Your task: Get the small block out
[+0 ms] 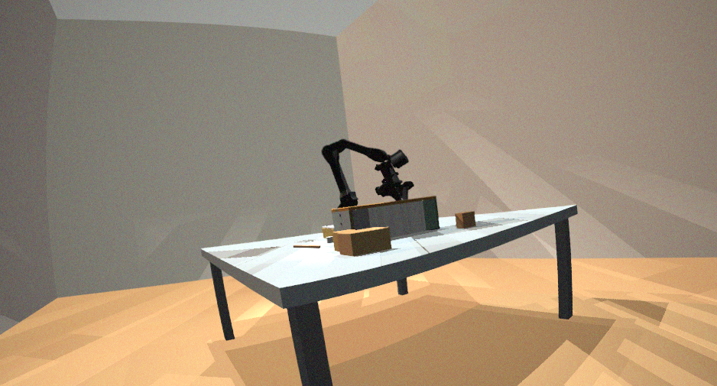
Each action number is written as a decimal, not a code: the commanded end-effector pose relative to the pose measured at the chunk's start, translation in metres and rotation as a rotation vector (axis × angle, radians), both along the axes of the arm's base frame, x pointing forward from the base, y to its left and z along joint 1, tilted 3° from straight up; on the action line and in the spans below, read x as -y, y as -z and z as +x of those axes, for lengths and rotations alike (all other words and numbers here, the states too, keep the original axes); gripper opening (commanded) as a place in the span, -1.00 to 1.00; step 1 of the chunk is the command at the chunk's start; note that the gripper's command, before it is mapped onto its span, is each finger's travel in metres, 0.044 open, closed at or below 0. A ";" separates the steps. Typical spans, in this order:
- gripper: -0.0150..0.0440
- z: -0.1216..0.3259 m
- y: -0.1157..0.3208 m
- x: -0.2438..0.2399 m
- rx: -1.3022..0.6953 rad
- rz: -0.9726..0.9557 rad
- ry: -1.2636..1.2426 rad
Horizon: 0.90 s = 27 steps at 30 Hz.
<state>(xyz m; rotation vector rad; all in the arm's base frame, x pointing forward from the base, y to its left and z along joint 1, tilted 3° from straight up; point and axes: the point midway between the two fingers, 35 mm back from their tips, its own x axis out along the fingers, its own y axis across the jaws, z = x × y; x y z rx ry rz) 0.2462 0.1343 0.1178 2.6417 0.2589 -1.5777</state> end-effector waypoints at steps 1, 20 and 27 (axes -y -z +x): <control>-0.49 -0.007 -0.022 0.002 0.033 0.002 -0.110; -0.49 -0.032 -0.058 0.010 0.109 -0.026 -0.353; -0.49 -0.032 -0.058 0.010 0.109 -0.026 -0.353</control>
